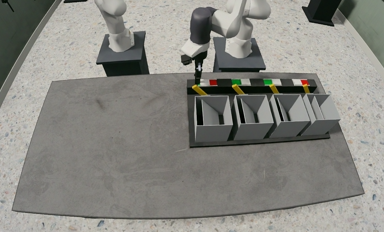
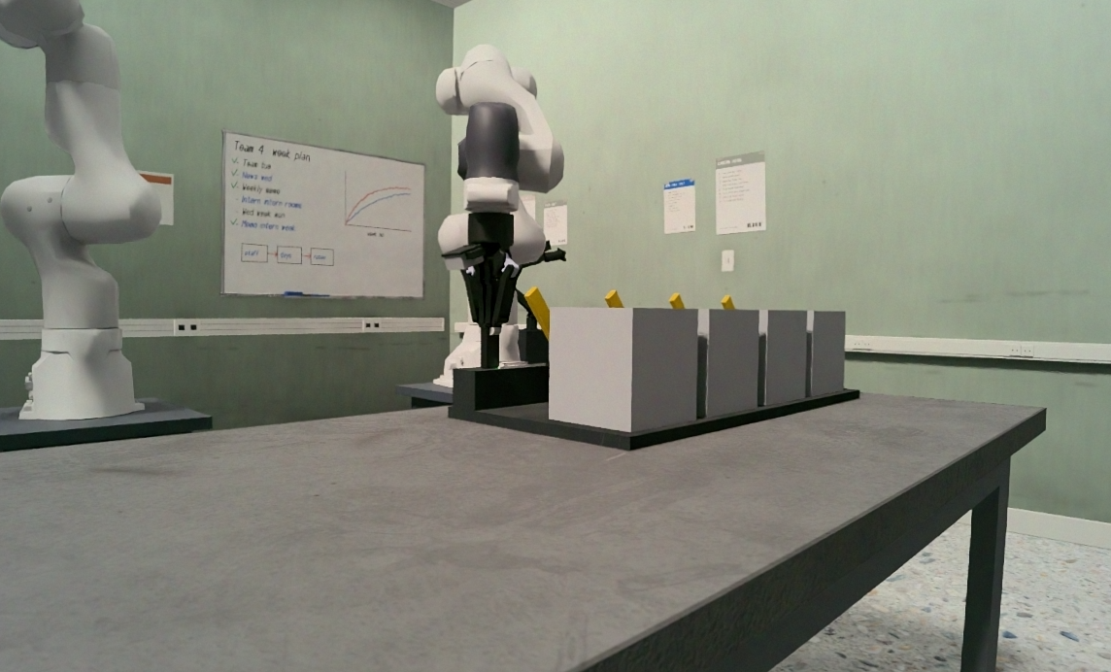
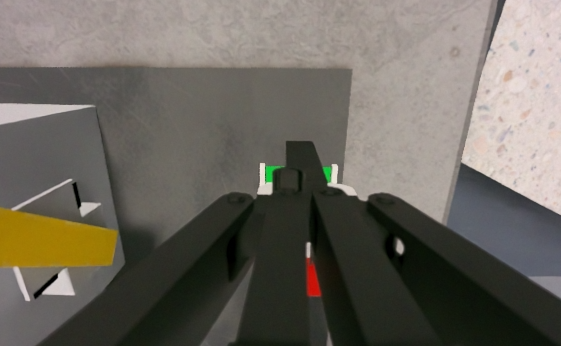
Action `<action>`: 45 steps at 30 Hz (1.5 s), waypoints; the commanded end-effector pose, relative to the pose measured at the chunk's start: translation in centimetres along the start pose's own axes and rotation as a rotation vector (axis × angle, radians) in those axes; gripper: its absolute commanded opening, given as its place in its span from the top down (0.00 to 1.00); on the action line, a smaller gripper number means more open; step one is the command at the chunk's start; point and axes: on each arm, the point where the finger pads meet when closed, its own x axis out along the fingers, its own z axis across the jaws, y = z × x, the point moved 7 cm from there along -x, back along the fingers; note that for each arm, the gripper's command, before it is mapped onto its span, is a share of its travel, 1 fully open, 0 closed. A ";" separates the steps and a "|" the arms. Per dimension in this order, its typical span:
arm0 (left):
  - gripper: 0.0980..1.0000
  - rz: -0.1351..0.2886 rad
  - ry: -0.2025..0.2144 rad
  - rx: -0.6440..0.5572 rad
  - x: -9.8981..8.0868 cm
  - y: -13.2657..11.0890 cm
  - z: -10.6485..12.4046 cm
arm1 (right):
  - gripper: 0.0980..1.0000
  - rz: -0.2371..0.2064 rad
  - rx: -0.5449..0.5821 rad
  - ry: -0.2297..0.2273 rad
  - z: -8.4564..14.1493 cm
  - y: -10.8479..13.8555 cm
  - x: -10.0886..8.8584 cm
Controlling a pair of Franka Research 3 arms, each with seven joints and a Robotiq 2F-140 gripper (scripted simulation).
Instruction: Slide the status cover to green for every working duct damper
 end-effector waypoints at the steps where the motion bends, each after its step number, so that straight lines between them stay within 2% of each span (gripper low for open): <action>1: 1.00 0.003 0.002 0.007 -0.1 -0.3 -0.1 | 0.00 0.000 0.004 -0.001 0.1 0.0 0.0; 45: 1.00 0.003 0.002 0.007 -0.1 -2.6 -0.1 | 0.00 0.000 0.004 -0.001 0.1 0.0 0.0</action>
